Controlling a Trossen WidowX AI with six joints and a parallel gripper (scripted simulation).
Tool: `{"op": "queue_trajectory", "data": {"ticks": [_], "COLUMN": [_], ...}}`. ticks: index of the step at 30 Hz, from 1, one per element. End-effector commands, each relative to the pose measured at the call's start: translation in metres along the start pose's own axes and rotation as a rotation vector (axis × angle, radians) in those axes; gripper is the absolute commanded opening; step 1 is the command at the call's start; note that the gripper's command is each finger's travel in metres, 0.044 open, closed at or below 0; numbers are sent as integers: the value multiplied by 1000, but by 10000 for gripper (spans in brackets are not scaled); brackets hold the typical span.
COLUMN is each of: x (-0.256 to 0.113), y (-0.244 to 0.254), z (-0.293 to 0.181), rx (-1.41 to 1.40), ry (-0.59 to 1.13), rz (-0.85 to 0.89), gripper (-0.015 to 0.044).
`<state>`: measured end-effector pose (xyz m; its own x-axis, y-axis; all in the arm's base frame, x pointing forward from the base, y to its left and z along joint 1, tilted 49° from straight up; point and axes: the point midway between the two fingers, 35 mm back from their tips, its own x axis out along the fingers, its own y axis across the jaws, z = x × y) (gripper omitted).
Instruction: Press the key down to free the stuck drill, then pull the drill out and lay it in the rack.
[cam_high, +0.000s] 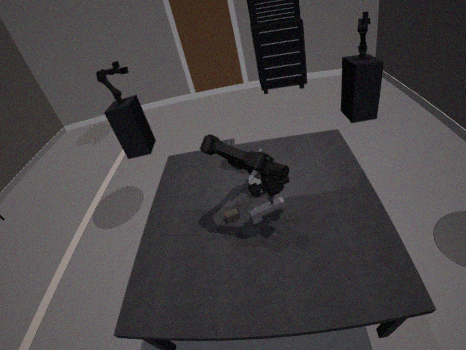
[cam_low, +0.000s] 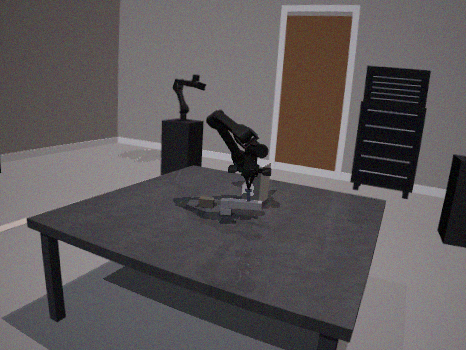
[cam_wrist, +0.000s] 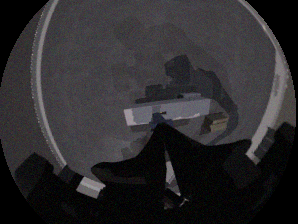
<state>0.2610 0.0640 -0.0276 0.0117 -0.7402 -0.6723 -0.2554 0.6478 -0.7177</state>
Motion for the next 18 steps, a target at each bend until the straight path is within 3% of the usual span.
{"op": "queue_trajectory", "data": {"ticks": [1, 18], "x": [14, 20], "y": [-2, -2], "z": [-7, -9], "rx": [-7, -7], "ry": [37, 37], "rz": [-6, -6], "gripper": [0, 0]}}
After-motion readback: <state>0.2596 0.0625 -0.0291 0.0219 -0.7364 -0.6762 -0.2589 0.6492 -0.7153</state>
